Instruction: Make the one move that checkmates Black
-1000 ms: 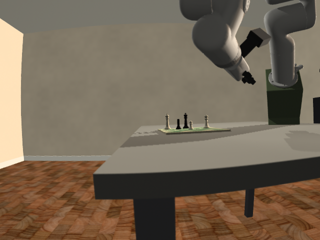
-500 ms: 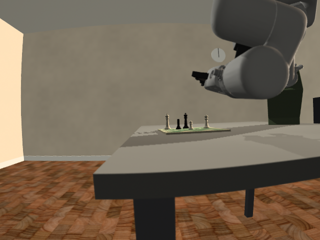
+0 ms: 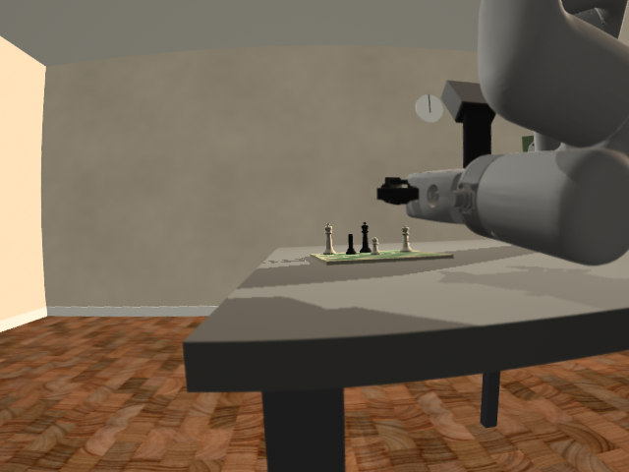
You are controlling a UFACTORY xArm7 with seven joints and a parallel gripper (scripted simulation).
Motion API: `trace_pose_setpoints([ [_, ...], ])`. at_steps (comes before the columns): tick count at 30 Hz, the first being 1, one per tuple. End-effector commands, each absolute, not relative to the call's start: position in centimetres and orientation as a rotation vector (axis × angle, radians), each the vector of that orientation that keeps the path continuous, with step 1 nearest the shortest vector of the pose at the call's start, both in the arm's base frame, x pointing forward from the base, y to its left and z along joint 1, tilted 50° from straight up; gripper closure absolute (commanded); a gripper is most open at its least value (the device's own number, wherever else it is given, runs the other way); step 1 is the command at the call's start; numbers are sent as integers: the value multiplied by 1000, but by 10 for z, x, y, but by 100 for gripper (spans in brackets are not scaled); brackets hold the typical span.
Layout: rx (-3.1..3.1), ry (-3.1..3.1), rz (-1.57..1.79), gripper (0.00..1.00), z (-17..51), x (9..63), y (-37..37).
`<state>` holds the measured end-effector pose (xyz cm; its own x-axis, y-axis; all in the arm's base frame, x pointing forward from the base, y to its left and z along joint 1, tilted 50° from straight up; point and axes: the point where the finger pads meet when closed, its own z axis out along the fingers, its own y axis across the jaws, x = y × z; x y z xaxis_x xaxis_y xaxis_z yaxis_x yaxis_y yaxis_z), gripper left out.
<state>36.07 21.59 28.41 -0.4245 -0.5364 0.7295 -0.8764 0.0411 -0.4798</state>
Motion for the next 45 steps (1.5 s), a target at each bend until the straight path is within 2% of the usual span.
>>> trace_pose_setpoints([
  [1,1431,-1976,1338,0,285,361,217],
  [45,1430,-1981,1335,0,288,358,213],
])
